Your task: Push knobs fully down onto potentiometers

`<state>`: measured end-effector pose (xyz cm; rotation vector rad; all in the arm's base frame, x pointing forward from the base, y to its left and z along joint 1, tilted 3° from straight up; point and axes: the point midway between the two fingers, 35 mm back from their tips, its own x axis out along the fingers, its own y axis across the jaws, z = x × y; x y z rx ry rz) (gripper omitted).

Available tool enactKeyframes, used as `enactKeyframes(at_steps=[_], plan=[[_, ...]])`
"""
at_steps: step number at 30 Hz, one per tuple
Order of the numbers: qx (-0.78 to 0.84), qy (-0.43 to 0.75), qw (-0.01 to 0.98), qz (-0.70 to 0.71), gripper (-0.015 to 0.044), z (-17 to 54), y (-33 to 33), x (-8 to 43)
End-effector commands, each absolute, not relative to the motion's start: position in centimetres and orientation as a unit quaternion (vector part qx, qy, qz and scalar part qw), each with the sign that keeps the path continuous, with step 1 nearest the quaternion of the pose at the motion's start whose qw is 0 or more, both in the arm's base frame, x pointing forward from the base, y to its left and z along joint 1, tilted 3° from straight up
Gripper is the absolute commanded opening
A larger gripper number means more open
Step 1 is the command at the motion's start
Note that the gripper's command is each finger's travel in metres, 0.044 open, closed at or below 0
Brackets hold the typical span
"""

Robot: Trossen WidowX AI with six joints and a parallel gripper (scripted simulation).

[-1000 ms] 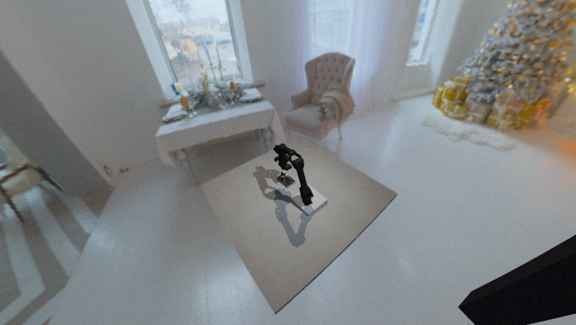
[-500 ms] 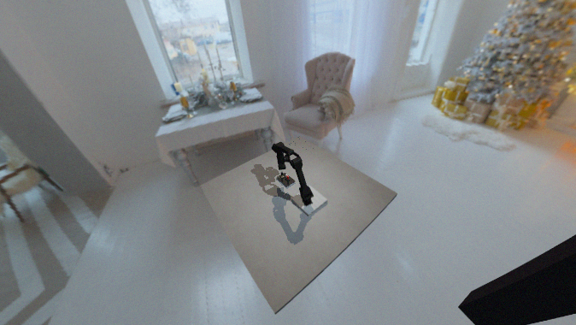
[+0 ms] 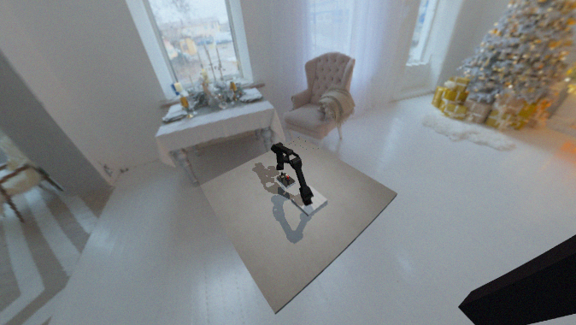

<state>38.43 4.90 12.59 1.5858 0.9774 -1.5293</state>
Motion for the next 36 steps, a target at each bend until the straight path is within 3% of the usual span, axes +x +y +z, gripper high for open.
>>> enactKeyframes(at_steps=[1, 36], plan=[[0.611, 0.377, 0.354, -0.6, 0.0, 11.4, 4.9, 38.3], [0.611, 0.377, 0.354, -0.6, 0.0, 9.4, 4.9, 38.2]])
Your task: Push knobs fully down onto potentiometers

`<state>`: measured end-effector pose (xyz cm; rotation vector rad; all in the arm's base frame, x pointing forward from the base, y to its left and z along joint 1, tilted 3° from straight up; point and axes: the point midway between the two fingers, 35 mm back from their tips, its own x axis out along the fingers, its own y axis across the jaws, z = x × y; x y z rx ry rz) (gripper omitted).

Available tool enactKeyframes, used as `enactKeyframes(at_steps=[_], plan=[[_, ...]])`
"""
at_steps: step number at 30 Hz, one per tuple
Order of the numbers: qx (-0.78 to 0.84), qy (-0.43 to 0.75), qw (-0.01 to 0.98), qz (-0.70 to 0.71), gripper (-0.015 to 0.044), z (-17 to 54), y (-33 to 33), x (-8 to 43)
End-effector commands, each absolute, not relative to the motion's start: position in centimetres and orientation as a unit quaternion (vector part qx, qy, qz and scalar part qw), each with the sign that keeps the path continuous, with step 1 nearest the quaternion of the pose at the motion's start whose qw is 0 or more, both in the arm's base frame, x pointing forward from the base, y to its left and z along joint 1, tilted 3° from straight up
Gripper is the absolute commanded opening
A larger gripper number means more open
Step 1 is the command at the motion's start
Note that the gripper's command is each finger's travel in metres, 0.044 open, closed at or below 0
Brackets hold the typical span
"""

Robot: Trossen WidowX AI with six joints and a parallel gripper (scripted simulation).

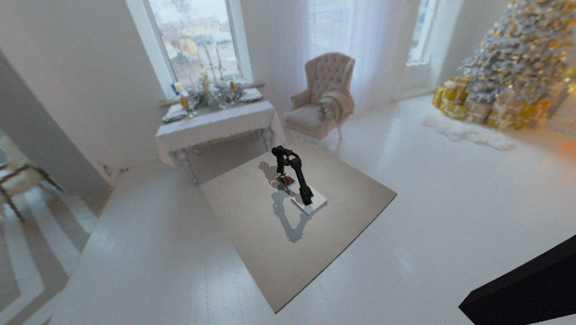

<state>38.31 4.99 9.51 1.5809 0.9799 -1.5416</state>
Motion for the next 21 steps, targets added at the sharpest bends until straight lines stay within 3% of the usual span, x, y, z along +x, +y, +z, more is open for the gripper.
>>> enactKeyframes(at_steps=[1, 21], plan=[[0.611, 0.377, 0.354, -0.6, 0.0, 9.41, 4.94, 38.24], [0.611, 0.377, 0.354, -0.6, 0.0, 8.88, 4.95, 38.24]])
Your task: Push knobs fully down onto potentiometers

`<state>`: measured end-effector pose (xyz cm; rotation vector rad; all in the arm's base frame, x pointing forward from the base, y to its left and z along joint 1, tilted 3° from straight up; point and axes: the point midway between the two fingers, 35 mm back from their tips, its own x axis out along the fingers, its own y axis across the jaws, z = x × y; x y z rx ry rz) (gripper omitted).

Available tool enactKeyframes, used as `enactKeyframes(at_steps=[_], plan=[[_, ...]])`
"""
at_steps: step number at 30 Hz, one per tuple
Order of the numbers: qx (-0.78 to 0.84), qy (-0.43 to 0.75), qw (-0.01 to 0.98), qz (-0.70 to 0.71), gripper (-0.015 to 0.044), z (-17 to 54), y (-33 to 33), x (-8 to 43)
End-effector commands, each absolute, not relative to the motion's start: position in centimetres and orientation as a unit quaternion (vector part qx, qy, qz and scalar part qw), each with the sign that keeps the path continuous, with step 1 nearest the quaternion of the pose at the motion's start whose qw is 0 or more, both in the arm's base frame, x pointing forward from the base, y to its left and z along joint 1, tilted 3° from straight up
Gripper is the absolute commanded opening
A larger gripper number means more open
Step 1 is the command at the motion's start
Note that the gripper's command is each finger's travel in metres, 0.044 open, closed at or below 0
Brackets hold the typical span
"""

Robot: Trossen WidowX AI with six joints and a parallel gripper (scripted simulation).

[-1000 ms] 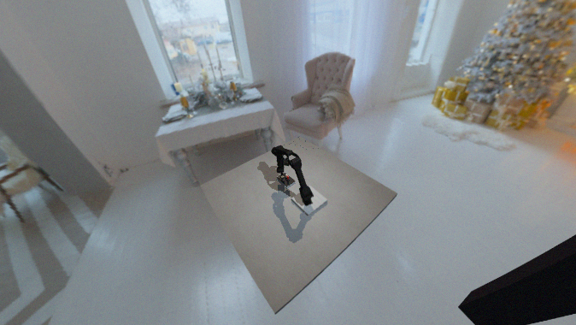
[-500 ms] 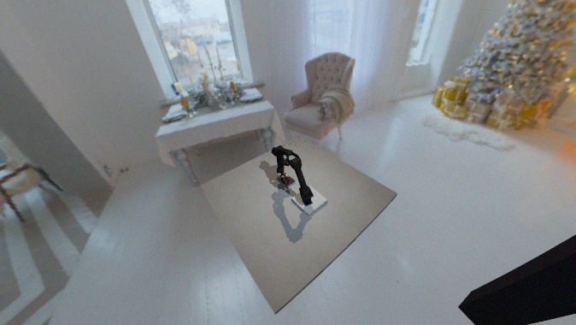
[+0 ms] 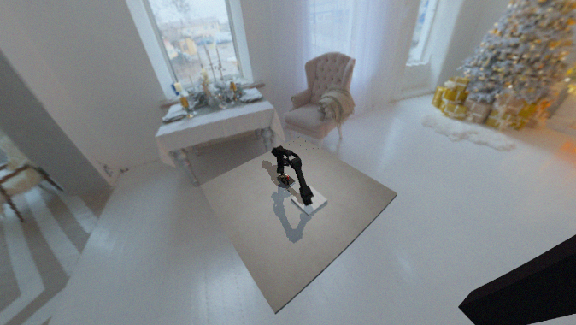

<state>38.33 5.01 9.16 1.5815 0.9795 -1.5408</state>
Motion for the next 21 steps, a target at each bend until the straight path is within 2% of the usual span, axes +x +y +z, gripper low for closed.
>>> enactKeyframes(at_steps=[1, 21], plan=[[0.611, 0.377, 0.354, -0.6, 0.0, 8.85, 4.96, 38.24], [0.611, 0.377, 0.354, -0.6, 0.0, 8.9, 4.95, 38.24]])
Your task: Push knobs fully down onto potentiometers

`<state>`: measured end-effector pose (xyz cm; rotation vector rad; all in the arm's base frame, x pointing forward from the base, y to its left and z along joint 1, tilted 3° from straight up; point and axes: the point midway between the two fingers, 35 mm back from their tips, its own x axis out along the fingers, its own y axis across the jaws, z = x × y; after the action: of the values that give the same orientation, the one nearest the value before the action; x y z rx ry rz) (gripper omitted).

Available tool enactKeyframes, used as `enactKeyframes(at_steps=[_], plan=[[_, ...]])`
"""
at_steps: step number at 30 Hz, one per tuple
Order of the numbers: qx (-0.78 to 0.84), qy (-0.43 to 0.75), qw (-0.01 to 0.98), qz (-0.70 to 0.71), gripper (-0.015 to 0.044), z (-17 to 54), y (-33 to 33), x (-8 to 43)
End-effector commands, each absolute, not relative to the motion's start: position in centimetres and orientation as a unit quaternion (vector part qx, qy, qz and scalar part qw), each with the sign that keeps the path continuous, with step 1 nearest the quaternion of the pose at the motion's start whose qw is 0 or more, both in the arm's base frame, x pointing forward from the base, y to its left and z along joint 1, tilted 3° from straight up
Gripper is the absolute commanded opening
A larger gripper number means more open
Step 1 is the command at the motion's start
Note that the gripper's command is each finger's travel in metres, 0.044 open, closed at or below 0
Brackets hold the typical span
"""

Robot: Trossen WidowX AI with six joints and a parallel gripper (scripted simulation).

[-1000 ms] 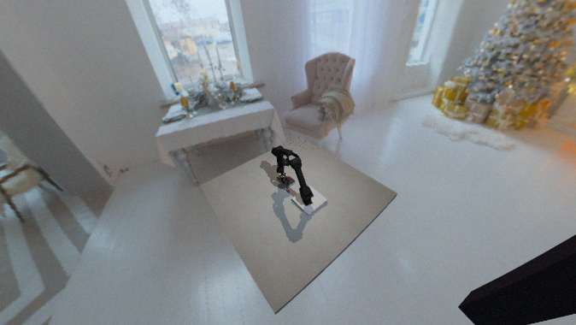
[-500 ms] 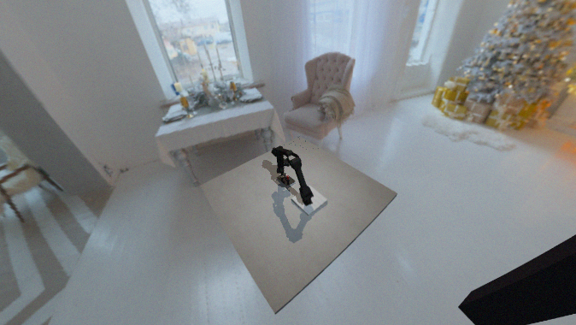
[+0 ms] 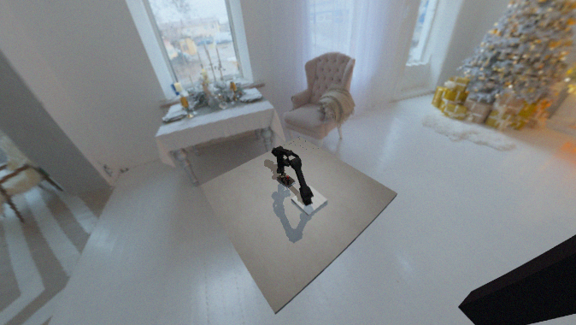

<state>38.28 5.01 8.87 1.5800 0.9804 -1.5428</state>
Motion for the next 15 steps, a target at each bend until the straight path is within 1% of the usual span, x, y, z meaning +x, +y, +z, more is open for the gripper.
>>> enactKeyframes(at_steps=[1, 15], plan=[[0.611, 0.377, 0.354, -0.6, 0.0, 8.9, 4.95, 38.24], [0.611, 0.377, 0.354, -0.6, 0.0, 8.32, 4.97, 38.23]])
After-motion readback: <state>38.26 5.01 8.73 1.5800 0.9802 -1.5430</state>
